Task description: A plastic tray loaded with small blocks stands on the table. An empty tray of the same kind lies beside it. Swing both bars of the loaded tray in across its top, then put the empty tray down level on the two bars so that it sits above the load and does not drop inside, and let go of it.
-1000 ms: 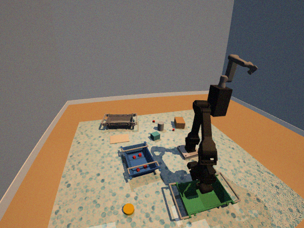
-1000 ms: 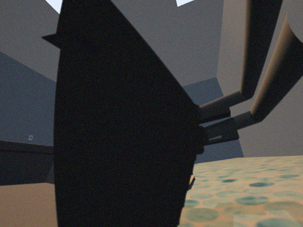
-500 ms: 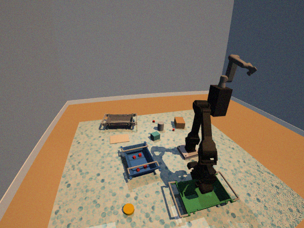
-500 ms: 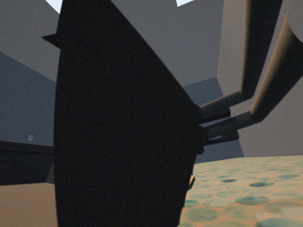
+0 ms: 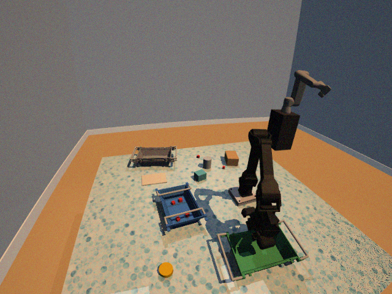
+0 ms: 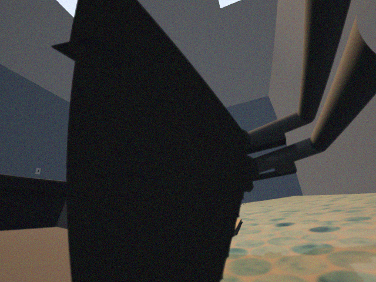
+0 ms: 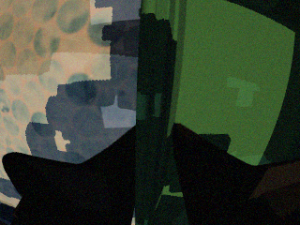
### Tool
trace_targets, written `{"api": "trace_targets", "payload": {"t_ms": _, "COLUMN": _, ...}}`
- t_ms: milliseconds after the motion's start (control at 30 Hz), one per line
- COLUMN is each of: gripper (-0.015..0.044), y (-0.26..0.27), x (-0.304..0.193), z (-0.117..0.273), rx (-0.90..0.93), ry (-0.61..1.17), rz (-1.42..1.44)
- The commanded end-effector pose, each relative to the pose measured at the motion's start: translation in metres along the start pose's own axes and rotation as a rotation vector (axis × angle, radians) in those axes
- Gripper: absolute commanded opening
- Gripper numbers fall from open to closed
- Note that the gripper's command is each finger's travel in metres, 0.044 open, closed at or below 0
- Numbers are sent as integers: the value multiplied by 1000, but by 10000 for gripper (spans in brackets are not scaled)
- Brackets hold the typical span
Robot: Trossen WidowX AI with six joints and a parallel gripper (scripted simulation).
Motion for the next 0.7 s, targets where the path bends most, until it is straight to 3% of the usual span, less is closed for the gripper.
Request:
{"api": "trace_targets", "payload": {"t_ms": 0, "gripper": 0, "y": -1, "x": 0, "z": 17, "rx": 1, "ry": 2, "rz": 0}}
{"api": "trace_targets", "payload": {"t_ms": 333, "gripper": 0, "y": 2, "x": 0, "z": 72, "rx": 1, "ry": 2, "rz": 0}}
{"api": "trace_targets", "payload": {"t_ms": 667, "gripper": 0, "y": 1, "x": 0, "z": 75, "rx": 1, "ry": 2, "rz": 0}}
Point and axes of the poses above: the point midway between the two fingers, 35 mm back from their tips, its own z axis back along the fingers, its own y axis across the jaws, x = y × z, the point moved 4 cm from there along z, back along the fingers, and after that the axes turned 5 degrees about -z, right-handed, at the moved point
